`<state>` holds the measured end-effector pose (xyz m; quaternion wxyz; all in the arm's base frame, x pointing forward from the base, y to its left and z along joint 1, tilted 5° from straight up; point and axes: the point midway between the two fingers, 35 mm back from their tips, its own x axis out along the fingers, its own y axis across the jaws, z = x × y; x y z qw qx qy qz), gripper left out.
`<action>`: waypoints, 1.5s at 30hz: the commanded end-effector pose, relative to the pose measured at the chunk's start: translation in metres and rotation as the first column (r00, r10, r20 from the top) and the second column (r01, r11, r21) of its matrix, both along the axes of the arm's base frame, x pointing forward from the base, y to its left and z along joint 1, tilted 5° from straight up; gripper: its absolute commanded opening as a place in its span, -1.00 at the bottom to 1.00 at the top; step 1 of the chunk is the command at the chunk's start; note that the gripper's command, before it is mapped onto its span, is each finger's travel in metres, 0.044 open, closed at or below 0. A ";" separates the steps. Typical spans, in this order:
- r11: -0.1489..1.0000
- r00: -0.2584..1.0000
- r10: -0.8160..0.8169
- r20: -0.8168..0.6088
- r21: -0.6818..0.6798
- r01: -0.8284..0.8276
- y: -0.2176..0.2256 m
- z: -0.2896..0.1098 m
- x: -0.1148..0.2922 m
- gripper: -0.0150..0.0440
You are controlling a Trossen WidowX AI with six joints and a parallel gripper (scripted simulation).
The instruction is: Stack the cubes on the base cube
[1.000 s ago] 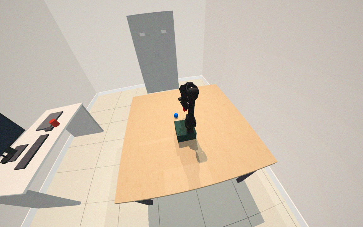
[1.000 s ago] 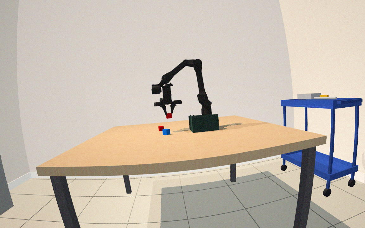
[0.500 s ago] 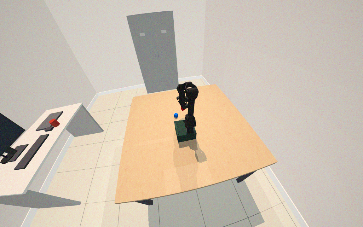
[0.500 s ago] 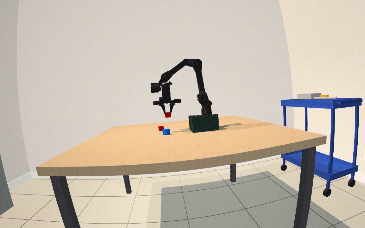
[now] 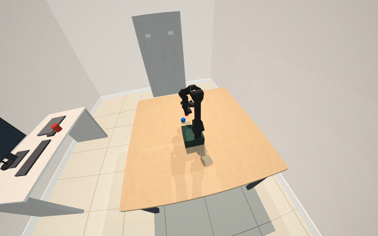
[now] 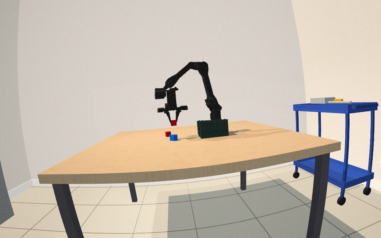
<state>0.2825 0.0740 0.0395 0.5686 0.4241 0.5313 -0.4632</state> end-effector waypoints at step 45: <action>0.994 0.994 -0.108 0.004 0.009 0.108 0.058 -0.054 0.001 -0.14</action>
